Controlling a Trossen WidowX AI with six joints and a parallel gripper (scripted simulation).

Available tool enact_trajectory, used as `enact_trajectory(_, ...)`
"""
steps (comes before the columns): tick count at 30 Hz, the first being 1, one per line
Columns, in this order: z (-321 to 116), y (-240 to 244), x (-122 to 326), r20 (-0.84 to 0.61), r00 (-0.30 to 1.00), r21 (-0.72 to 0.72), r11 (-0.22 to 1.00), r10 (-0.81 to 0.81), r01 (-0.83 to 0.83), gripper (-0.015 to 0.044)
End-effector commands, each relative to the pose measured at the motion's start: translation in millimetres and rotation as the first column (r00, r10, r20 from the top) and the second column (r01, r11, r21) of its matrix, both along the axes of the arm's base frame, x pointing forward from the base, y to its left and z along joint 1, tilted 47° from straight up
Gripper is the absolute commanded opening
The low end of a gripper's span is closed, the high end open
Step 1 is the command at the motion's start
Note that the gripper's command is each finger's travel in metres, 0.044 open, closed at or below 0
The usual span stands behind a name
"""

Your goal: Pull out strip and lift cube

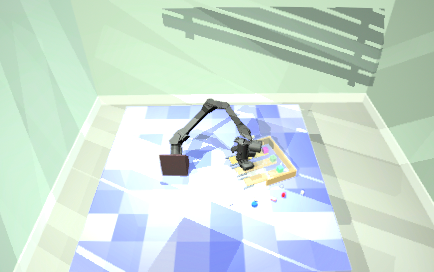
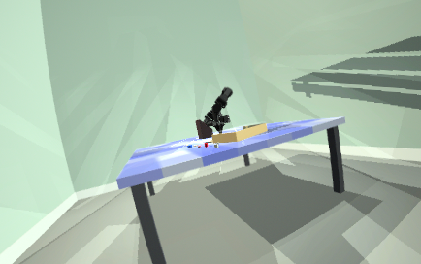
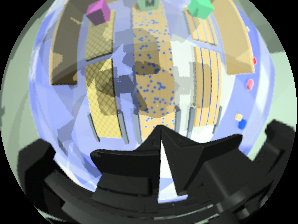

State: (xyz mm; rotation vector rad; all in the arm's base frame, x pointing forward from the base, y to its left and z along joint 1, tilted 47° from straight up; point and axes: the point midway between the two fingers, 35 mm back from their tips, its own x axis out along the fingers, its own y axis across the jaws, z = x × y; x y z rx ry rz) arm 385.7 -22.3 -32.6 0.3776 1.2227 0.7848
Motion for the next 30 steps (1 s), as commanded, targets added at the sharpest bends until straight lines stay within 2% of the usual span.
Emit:
enact_trajectory(1,-6.9,6.3,-0.9,-0.008,1.000,0.006,1.000,-0.002,0.002,0.0000)
enact_trajectory(30,-16.0,15.7,-1.7,-0.008,1.000,0.008,1.000,-0.001,0.001,0.0000)
